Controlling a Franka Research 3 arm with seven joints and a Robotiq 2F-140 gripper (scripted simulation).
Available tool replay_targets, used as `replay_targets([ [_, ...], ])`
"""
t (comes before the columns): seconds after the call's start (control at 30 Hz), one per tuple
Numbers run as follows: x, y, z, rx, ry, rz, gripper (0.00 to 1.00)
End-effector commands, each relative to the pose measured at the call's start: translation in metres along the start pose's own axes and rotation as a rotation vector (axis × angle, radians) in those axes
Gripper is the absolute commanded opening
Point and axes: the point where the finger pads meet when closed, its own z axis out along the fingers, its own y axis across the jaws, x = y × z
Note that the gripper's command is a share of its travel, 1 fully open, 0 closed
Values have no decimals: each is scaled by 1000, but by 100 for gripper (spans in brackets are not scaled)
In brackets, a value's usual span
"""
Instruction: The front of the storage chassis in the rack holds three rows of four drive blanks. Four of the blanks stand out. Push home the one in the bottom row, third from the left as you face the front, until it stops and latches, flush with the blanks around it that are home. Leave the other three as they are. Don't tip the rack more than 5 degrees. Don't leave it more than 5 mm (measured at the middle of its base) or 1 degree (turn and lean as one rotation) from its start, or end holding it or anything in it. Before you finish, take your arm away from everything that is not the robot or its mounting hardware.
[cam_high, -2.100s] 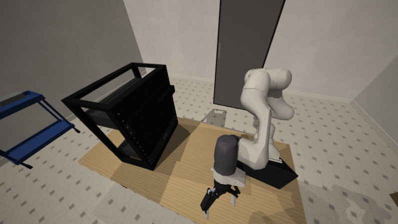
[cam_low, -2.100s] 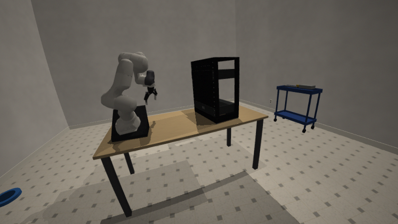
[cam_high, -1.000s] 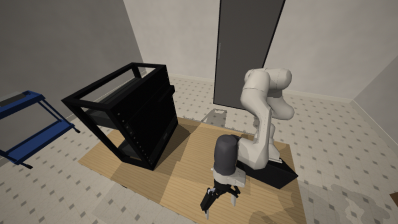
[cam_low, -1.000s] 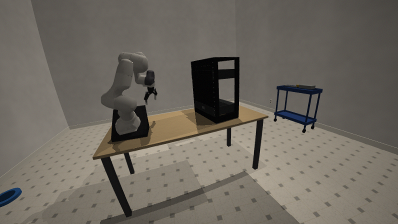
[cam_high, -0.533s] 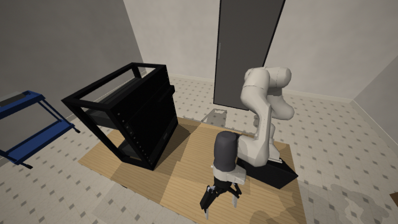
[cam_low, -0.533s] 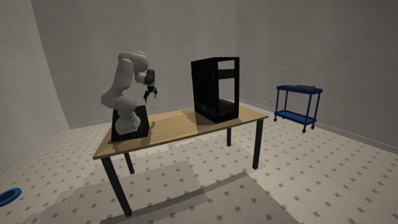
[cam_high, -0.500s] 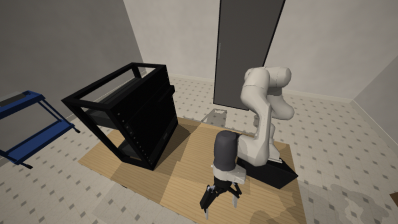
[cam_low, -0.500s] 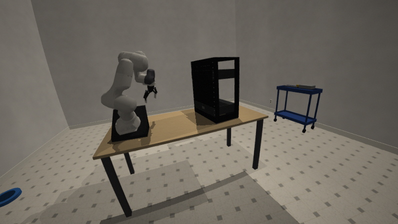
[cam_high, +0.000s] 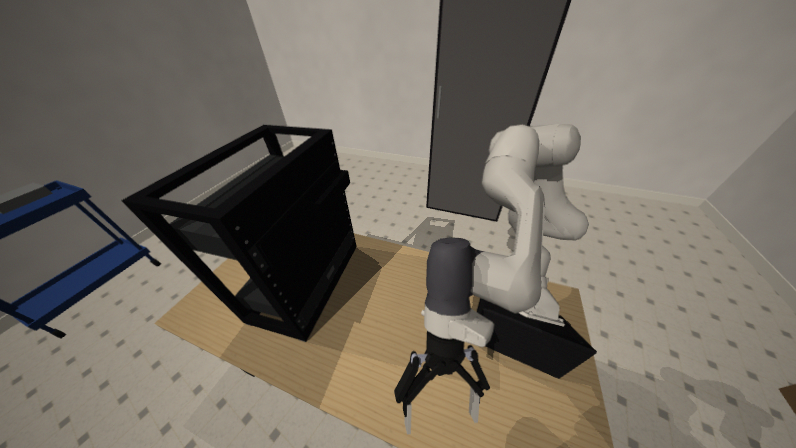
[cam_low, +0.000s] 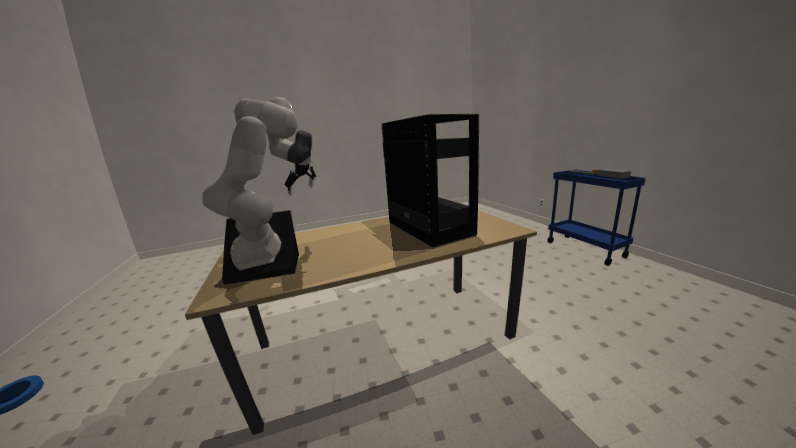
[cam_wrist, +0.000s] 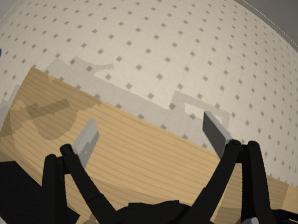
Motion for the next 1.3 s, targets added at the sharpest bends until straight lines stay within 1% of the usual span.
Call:
replay_targets([
  [0.0,17,13,-22,-41,71,102,100],
  [0.13,32,25,-50,-73,147,190,100],
  [0.17,32,25,-50,-73,147,190,100],
  [0.2,35,29,-58,-82,167,214,100],
  [0.27,35,29,-58,-82,167,214,100],
  [0.4,48,44,-94,-118,252,315,100],
  [0.43,48,44,-94,-118,252,315,100],
  [0.5,53,52,-114,-137,298,370,100],
  [0.53,53,52,-114,-137,298,370,100],
  [0.6,57,61,-136,-157,345,426,100],
  [0.63,57,61,-136,-157,345,426,100],
  [0.67,59,65,-147,-167,369,455,100],
  [0.7,59,65,-147,-167,369,455,100],
  [0.77,61,74,-170,-187,418,514,100],
  [0.83,61,74,-170,-187,418,514,100],
  [0.9,62,83,-195,-208,469,574,100],
  [0.93,62,83,-195,-208,469,574,100],
  [0.97,62,87,-207,-218,495,605,100],
  [1.0,62,87,-207,-218,495,605,100],
  [1.07,61,95,-233,-240,547,667,100],
  [1.1,61,95,-233,-240,547,667,100],
  [1.13,60,99,-246,-251,574,698,100],
  [1.17,60,99,-246,-251,574,698,100],
  [1.2,59,103,-259,-262,601,729,100],
  [1.23,59,103,-259,-262,601,729,100],
  [1.27,57,107,-272,-273,628,761,100],
])
